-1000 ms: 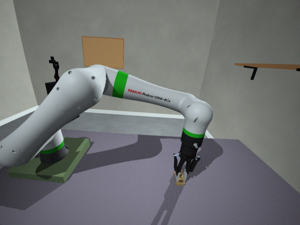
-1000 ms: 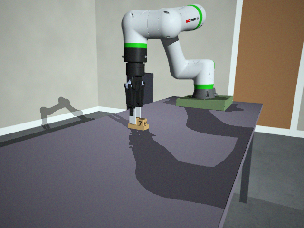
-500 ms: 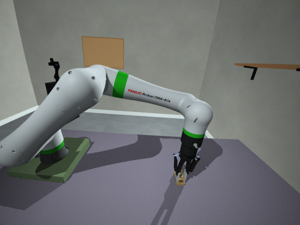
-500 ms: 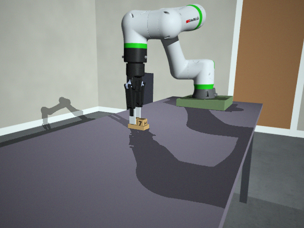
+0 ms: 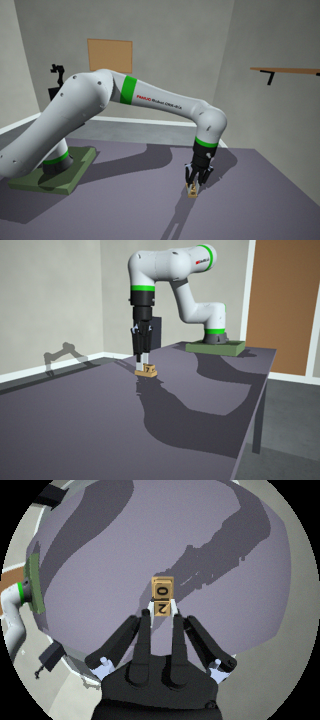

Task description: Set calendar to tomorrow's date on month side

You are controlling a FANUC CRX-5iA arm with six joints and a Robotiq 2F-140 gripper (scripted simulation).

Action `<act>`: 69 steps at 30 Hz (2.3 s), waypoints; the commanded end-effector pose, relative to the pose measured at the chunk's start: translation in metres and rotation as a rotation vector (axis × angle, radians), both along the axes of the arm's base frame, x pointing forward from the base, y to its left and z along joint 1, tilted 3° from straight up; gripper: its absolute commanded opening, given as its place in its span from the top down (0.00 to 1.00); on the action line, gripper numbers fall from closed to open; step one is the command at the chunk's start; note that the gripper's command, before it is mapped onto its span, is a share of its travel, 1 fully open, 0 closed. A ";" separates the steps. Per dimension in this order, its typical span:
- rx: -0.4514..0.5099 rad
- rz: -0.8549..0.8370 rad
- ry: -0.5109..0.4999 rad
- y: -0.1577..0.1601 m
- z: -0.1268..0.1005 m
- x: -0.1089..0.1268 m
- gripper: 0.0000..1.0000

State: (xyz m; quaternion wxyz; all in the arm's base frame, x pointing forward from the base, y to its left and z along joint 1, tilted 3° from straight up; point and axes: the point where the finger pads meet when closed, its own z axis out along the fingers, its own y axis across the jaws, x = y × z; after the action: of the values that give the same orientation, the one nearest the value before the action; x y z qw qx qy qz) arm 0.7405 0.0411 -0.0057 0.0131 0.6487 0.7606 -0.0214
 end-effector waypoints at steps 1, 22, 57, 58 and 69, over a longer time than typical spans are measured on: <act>0.000 0.000 -0.001 0.000 0.000 0.000 0.75; 0.000 0.000 -0.001 0.000 0.000 0.000 0.75; 0.000 0.000 -0.001 0.000 0.000 0.000 0.75; 0.000 0.000 -0.001 0.000 0.000 0.000 0.75; 0.000 0.000 -0.001 0.000 0.000 0.000 0.66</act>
State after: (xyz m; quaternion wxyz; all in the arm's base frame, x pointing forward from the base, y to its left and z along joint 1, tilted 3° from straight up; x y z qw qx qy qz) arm 0.7405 0.0411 -0.0057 0.0131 0.6487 0.7606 -0.0214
